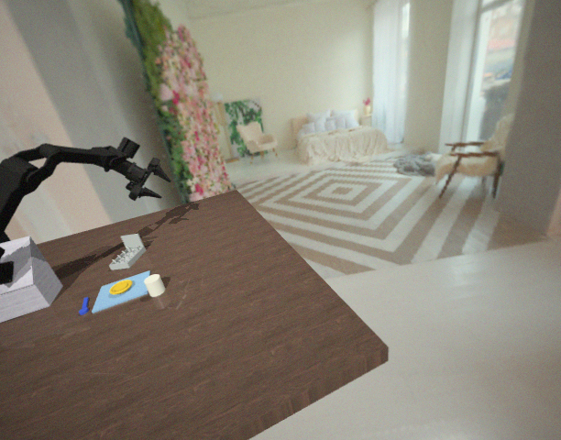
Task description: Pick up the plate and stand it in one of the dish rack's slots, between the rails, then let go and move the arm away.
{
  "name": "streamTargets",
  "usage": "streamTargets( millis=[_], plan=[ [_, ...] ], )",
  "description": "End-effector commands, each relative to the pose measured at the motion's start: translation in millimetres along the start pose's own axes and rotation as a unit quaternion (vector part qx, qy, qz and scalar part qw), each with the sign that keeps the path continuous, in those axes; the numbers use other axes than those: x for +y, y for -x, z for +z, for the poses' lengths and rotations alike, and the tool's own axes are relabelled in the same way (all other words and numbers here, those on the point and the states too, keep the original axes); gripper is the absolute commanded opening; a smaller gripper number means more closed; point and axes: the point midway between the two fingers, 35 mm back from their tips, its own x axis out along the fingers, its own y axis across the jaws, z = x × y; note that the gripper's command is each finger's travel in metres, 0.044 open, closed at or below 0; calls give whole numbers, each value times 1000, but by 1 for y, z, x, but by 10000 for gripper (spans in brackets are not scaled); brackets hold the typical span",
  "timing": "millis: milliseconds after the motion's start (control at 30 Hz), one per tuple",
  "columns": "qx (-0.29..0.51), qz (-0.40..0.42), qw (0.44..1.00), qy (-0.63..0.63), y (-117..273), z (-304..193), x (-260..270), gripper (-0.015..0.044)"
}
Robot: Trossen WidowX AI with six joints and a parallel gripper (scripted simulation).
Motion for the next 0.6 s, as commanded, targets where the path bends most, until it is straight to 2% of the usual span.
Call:
streamTargets(
  millis=[0, 567],
  plan=[
    [-1, 1, 1000, -2, 0, -1, 0, 400],
    [-40, 69, 967, -241, -4, -51, 54, 400]
  ],
)
